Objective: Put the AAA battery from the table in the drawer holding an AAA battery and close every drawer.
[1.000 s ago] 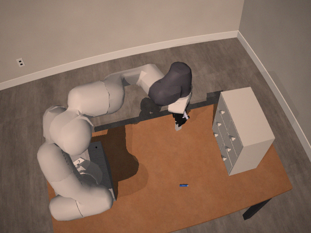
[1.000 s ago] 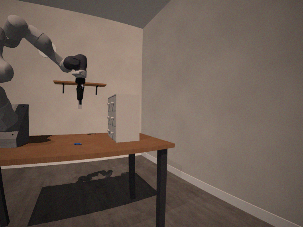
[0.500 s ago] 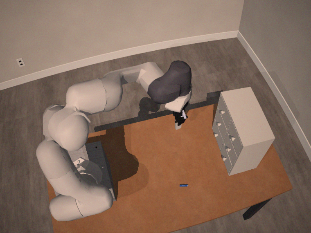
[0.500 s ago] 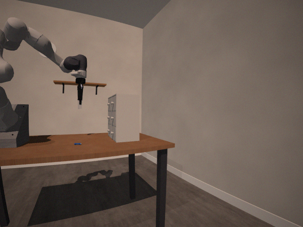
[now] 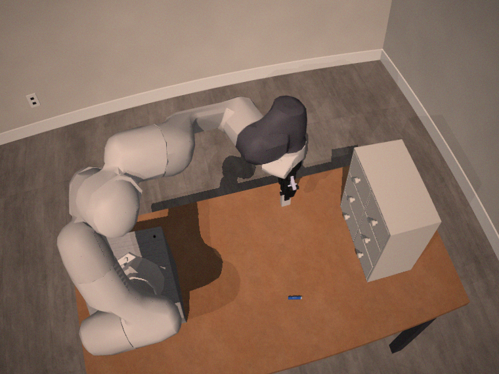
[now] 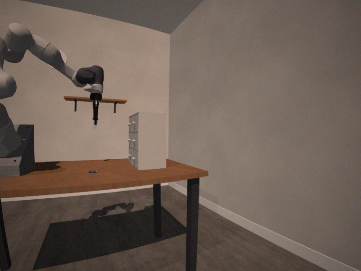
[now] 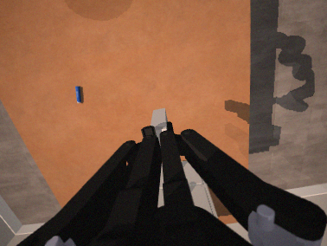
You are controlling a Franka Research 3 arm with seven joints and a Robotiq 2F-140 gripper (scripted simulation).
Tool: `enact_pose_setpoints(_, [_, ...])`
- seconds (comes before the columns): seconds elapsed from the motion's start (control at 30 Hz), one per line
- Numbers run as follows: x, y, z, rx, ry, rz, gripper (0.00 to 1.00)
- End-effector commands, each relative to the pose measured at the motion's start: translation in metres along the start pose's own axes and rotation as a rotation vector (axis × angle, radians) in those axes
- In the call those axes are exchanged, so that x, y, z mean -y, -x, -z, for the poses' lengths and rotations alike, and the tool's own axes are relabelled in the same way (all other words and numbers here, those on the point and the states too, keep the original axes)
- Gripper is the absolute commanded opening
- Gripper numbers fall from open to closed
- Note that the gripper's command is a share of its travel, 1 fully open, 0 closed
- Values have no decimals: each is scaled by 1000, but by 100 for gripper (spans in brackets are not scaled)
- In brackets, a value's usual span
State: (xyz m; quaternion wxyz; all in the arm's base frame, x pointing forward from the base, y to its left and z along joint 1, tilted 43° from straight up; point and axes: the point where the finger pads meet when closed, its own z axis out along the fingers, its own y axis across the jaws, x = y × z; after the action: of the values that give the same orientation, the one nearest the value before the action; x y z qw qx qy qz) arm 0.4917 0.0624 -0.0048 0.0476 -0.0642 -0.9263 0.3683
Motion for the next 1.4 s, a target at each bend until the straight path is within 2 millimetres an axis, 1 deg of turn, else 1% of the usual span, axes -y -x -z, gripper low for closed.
enact_pose_setpoints(0.0, [-2,-2,1,-6,3,-66,0])
enact_pose_setpoints(0.33, [-3,0,-1,7,2,-69,0])
enact_pose_setpoints(0.6, [-2,13,-14,120,-2,-69,0])
enact_pose_setpoints(0.67, [-2,13,-14,120,-2,-69,0])
enact_pose_setpoints(0.87, [-1,32,-33,285,-8,-69,0])
enact_pose_setpoints(1.17, [2,66,-67,577,-18,-68,0])
enact_pose_setpoints(1.23, [2,66,-67,577,-18,-68,0])
enact_pose_setpoints(1.37, [2,78,-80,687,-21,-67,0])
